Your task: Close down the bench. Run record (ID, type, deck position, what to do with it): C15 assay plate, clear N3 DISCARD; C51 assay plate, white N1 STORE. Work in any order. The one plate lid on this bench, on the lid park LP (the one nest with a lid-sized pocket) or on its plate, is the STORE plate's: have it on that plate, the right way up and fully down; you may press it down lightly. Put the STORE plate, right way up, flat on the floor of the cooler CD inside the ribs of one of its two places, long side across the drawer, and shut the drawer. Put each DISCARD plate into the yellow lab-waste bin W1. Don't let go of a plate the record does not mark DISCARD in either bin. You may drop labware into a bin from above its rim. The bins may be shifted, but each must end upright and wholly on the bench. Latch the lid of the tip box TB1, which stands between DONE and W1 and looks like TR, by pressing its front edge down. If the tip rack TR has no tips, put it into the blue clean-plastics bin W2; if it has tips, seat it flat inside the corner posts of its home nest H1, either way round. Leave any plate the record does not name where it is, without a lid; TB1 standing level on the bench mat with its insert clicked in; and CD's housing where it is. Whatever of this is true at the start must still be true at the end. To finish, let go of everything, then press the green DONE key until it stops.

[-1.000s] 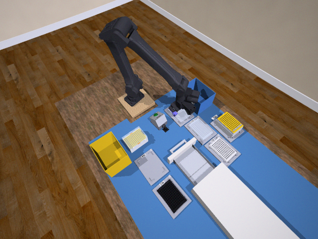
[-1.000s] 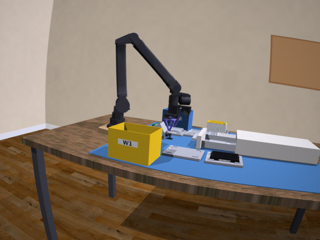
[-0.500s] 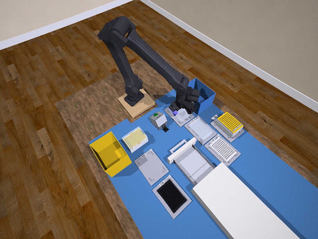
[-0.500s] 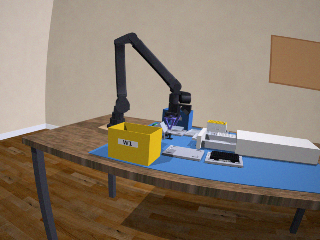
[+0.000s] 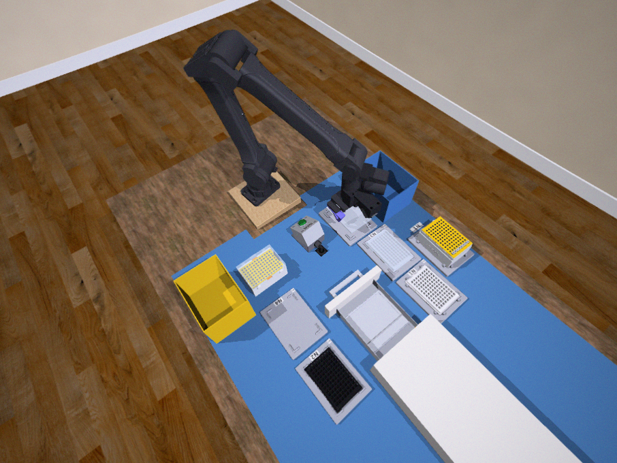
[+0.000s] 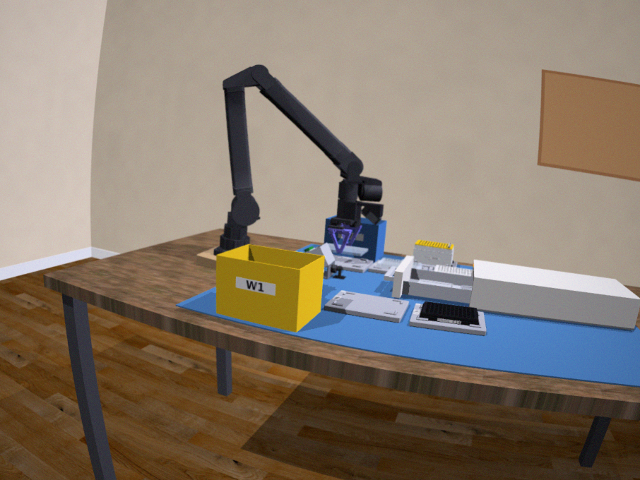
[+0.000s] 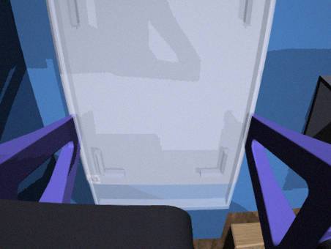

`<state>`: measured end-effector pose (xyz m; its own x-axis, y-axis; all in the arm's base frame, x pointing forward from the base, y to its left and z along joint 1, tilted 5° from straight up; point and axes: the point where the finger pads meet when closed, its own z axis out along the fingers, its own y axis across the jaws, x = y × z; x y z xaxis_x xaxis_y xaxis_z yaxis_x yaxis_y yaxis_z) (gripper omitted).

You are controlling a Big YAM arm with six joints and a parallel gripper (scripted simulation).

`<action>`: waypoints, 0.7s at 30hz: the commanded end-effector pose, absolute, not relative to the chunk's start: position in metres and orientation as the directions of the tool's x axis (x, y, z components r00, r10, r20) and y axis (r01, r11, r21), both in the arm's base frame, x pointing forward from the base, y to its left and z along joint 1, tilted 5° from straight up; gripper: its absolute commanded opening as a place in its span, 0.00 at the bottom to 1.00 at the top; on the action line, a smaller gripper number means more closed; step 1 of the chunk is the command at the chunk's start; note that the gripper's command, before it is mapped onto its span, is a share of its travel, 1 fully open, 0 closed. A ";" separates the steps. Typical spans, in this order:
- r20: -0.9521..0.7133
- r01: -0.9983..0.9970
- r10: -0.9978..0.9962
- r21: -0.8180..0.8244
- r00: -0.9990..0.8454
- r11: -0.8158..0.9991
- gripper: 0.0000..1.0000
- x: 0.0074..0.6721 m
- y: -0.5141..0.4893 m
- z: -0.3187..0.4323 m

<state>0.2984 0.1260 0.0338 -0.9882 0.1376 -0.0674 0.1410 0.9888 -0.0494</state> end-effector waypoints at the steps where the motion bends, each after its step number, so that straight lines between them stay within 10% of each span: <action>1: -0.118 0.137 0.134 -0.017 -0.984 0.990 0.00 0.316 0.140 0.057; 21: -0.105 0.137 0.134 -0.026 -0.985 0.990 0.00 0.311 0.140 0.077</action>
<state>0.2974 0.1275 0.0567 -0.9882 0.1378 -0.0670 0.1412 0.9887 -0.0495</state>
